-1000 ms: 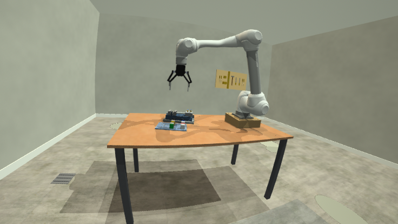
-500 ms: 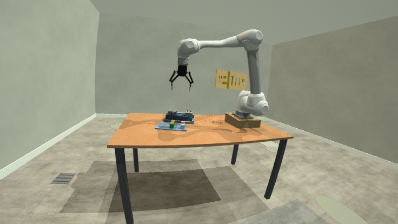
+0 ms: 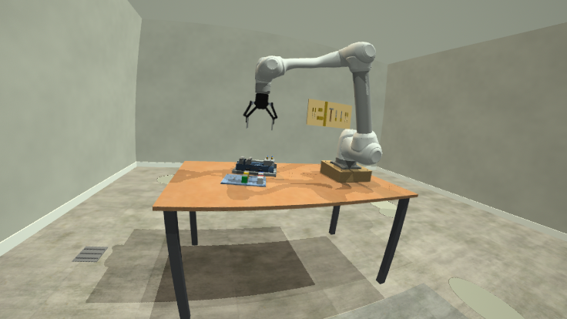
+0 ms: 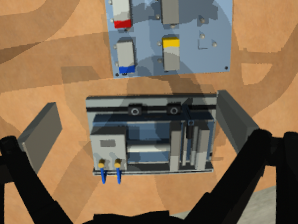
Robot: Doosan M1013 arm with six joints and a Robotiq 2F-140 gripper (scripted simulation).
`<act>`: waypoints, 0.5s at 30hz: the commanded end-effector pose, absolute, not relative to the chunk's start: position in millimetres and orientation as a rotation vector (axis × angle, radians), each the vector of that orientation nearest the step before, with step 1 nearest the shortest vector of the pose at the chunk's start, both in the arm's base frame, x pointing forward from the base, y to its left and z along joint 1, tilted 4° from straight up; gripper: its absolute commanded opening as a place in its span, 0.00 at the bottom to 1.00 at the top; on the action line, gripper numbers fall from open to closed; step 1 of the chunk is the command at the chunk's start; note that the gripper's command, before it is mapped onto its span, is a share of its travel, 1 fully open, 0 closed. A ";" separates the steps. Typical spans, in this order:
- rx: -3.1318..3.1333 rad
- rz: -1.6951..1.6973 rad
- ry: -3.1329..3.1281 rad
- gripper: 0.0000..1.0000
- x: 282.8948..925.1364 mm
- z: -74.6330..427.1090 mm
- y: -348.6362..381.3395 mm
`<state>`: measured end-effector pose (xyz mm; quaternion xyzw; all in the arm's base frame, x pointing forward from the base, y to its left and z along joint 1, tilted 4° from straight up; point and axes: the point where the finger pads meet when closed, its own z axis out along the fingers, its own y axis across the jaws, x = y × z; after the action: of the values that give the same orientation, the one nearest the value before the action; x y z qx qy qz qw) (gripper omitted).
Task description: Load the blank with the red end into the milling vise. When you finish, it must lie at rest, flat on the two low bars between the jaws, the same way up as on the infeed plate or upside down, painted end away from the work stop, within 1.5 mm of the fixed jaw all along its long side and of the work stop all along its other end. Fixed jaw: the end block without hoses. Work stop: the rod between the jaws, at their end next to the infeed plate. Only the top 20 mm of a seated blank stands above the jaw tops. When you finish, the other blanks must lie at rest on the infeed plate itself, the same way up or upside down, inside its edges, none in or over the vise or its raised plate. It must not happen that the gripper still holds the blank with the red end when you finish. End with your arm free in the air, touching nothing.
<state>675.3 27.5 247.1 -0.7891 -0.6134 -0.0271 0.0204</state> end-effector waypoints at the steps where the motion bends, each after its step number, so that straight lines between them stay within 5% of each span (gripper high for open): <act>1: -2.447 -0.084 -1.902 1.00 676.1 247.4 28.1; 15: -2.447 -0.085 -1.902 1.00 679.5 247.7 30.8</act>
<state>679.3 30.6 247.6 -0.7891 -0.6133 -0.0272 0.0204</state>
